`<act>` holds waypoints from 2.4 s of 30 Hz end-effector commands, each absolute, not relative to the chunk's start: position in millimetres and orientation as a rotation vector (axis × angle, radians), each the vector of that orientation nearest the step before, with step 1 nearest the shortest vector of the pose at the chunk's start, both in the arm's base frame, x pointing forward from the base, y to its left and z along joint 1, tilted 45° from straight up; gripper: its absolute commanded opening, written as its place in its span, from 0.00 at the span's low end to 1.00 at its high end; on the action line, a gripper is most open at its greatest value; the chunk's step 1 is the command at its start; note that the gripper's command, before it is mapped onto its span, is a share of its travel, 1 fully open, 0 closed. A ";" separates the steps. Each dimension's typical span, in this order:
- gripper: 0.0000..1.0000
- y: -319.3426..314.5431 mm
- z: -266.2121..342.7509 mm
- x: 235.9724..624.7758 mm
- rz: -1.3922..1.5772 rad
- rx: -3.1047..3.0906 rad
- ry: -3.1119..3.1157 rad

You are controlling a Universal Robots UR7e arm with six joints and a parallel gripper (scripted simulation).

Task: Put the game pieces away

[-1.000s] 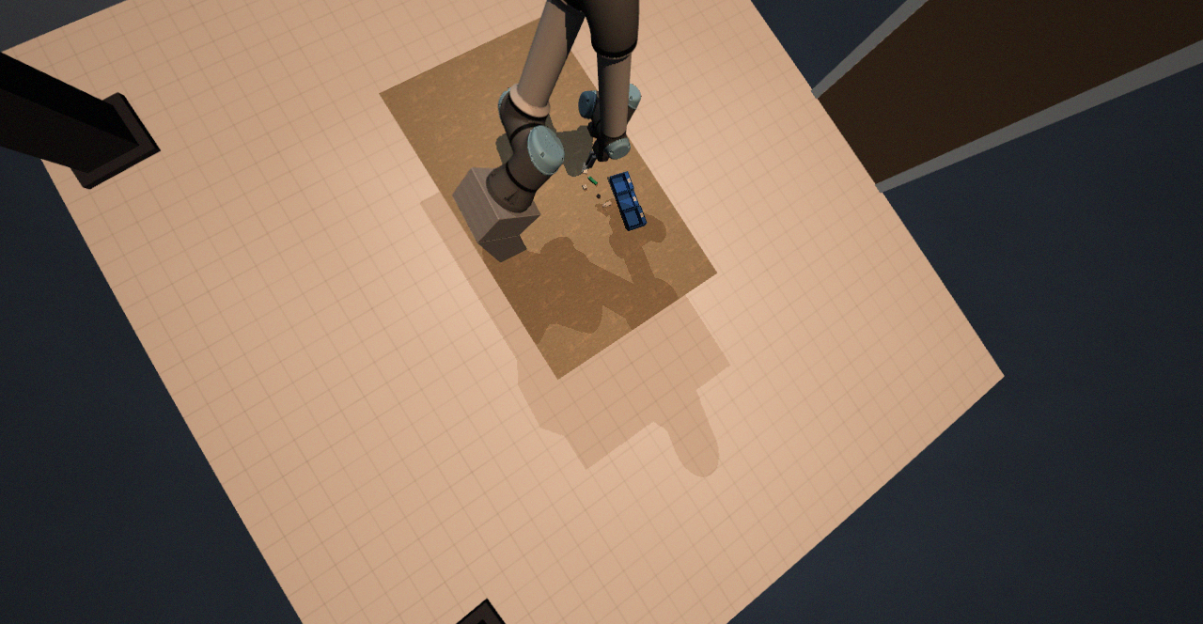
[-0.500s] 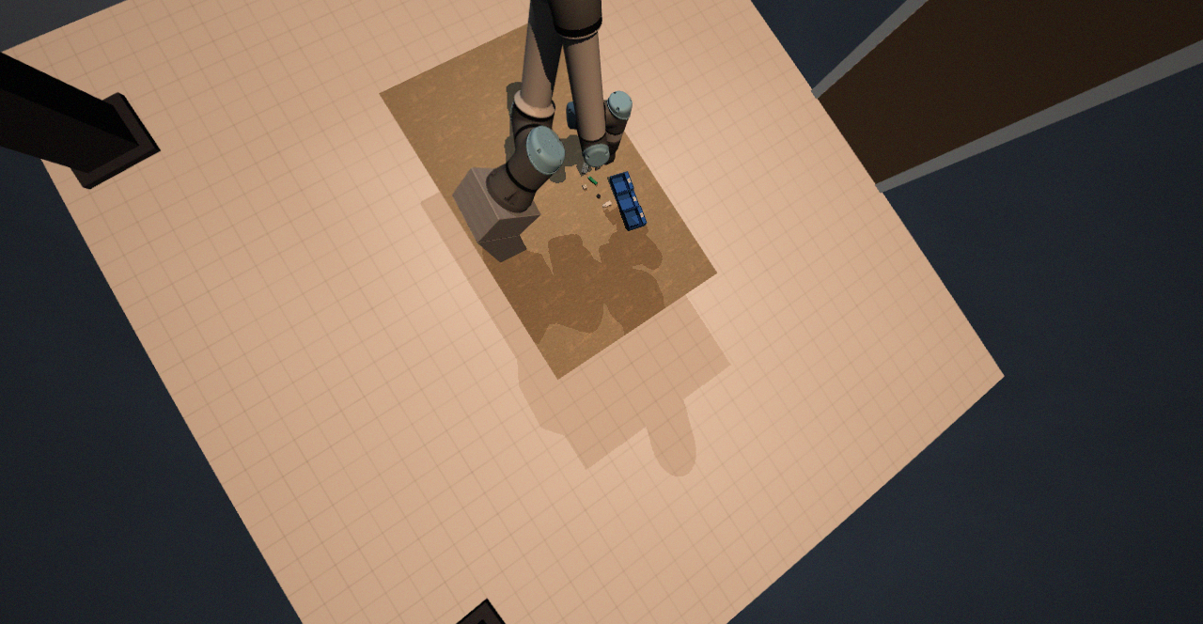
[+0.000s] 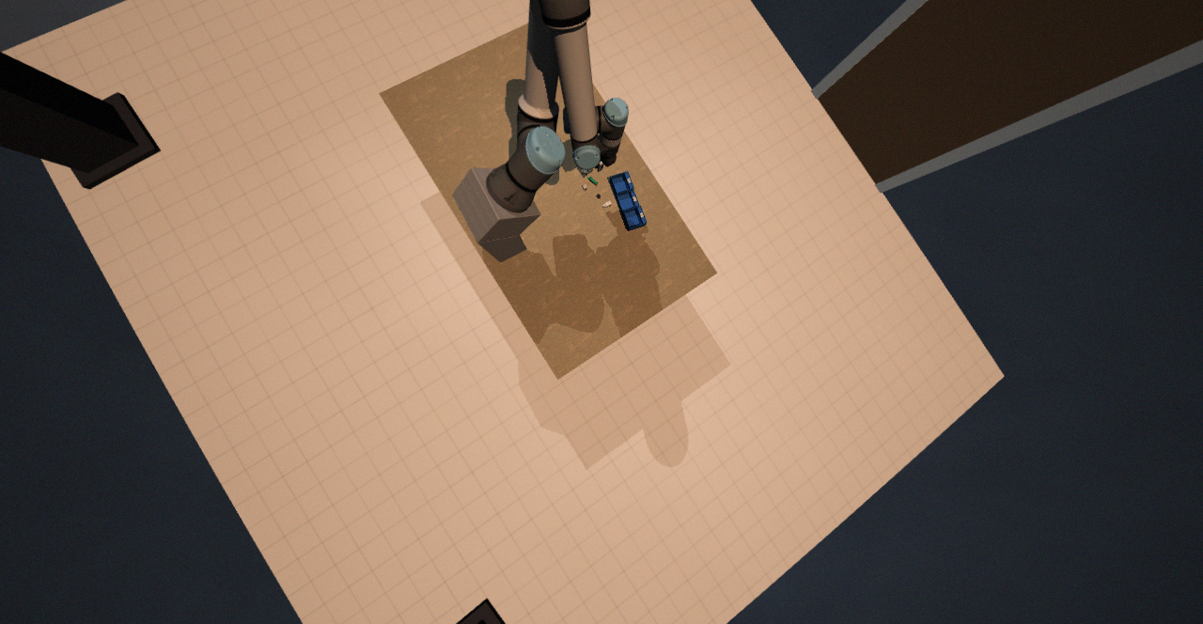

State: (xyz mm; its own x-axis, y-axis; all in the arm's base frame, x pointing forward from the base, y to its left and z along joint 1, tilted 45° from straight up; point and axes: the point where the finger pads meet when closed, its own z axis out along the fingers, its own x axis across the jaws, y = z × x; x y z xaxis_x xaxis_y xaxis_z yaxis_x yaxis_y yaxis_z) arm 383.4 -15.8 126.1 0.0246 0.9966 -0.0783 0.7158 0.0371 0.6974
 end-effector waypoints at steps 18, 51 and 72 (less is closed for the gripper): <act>0.31 -150.0 113.9 462.9 0.358 1.156 2.107; 0.31 -238.8 104.7 516.6 -0.043 0.241 2.355; 0.31 -238.8 104.7 516.6 -0.301 -0.369 2.351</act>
